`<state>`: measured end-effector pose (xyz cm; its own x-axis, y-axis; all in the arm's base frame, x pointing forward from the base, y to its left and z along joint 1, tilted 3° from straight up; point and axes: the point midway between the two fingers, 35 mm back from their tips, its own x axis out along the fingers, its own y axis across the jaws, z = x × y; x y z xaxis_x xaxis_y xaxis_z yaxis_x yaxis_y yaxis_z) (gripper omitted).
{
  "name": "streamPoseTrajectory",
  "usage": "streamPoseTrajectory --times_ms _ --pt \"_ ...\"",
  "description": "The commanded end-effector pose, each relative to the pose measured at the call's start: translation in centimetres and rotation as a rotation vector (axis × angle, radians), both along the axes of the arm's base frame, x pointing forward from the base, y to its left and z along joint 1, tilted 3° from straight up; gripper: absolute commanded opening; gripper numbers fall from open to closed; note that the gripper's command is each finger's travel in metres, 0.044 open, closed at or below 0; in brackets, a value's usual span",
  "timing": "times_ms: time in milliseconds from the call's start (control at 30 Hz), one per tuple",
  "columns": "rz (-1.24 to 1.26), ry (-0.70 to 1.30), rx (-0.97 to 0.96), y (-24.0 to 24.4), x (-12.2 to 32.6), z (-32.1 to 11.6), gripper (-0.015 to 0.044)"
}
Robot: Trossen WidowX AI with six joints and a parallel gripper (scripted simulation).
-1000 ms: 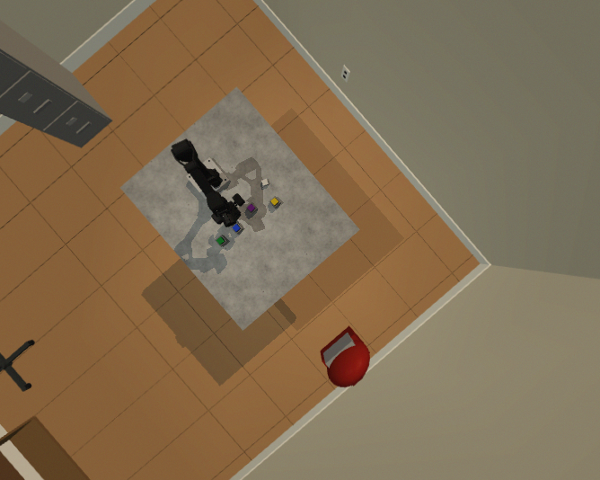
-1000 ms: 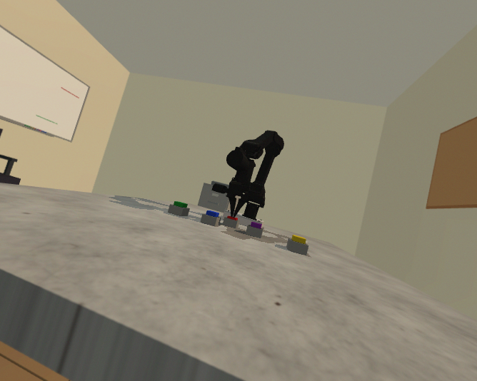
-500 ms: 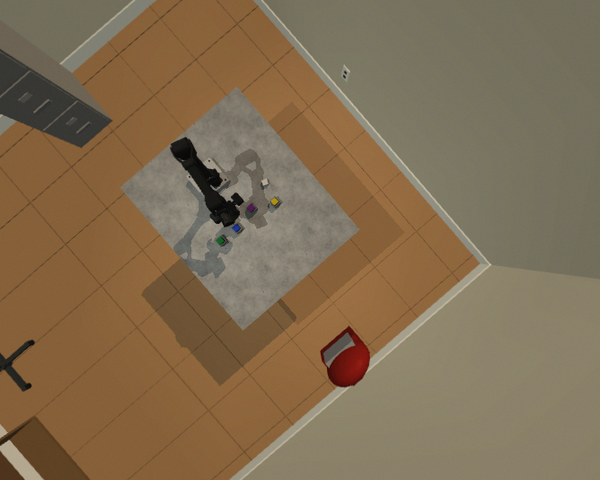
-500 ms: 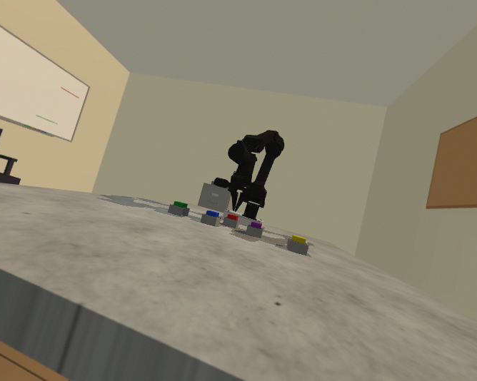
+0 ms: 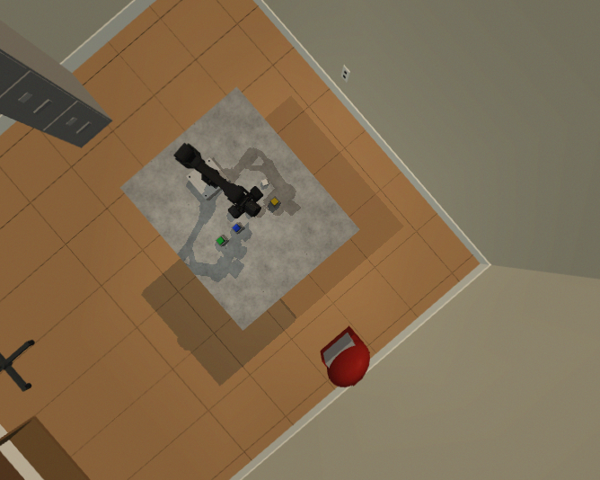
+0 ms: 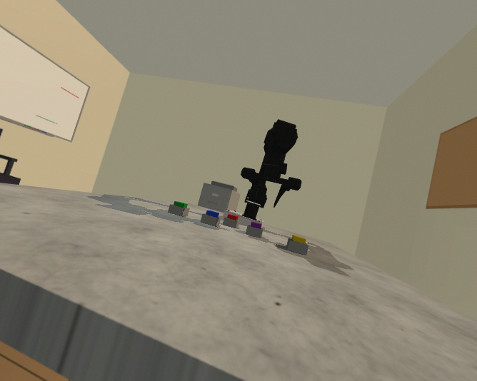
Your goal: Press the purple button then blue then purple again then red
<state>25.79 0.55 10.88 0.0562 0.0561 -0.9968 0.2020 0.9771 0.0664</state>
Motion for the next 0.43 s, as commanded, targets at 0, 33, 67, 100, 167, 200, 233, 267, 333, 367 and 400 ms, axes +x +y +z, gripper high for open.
streamPoseTrajectory --times_ms 0,33,67,100,167,200,233,267,333,367,400 --pt "0.001 0.005 0.009 5.7 1.7 1.7 0.04" --pt "0.001 0.007 0.01 7.1 1.9 2.1 0.04" --pt "0.001 0.01 0.011 8.5 2.0 2.4 0.04" --pt "0.001 0.012 0.012 9.9 2.0 2.8 0.04" --pt "0.001 0.02 0.012 12.5 1.9 3.3 0.04" --pt "0.001 0.021 0.012 13.2 1.8 3.5 0.04" --pt "0.001 0.022 0.012 13.4 1.8 3.5 0.04" --pt "0.001 0.022 0.012 13.4 1.8 3.5 0.04" --pt "0.001 0.022 0.012 13.4 1.8 3.5 0.04" --pt "0.001 0.022 0.012 13.4 1.8 3.5 0.04" --pt "0.001 0.022 0.012 13.4 1.8 3.5 0.04"
